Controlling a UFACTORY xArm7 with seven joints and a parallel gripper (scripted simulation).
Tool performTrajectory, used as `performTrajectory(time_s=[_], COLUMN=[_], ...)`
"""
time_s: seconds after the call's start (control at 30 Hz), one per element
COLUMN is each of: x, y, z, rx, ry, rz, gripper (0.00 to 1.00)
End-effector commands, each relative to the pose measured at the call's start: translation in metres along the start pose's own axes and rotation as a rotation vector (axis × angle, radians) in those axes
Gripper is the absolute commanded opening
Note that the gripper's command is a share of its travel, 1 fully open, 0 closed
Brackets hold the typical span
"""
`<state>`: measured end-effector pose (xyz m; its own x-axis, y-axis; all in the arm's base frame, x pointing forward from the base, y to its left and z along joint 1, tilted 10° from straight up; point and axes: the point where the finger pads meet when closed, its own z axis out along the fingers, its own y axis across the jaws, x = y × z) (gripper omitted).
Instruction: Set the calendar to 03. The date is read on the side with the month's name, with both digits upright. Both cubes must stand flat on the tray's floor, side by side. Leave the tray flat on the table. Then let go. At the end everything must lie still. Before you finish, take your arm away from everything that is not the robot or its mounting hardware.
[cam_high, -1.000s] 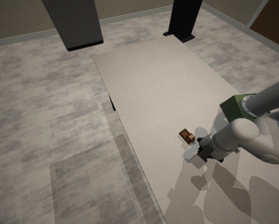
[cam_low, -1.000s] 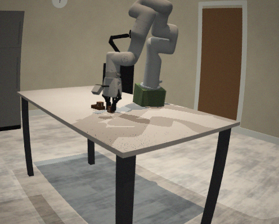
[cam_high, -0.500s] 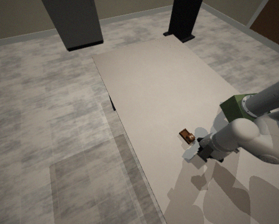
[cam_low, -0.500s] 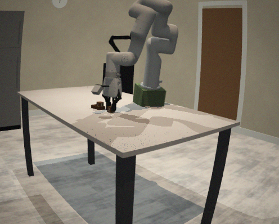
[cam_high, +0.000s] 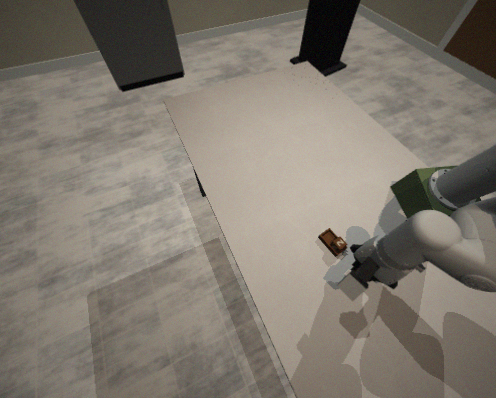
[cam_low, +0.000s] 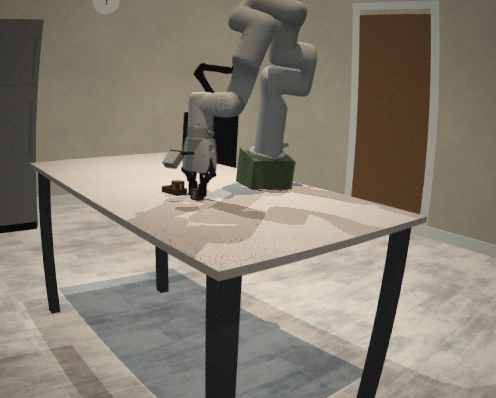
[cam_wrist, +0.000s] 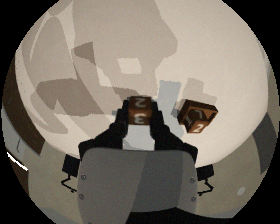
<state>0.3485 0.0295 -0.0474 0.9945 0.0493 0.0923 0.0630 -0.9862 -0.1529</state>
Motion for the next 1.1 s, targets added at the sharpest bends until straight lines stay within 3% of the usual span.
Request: performTrajectory(time_s=[0.0, 0.27, 0.77, 1.07], x=[0.0011, 0.0011, 0.0011, 0.0011], y=[0.0002, 0.0002, 0.0002, 0.0002], z=[-0.0006, -0.0006, -0.0006, -0.0006], rx=[0.0, 0.0, 0.0, 0.0], ry=[0.003, 0.003, 0.003, 0.003], rz=[0.001, 0.001, 0.001, 0.001], gripper=[0.27, 0.27, 0.47, 0.47])
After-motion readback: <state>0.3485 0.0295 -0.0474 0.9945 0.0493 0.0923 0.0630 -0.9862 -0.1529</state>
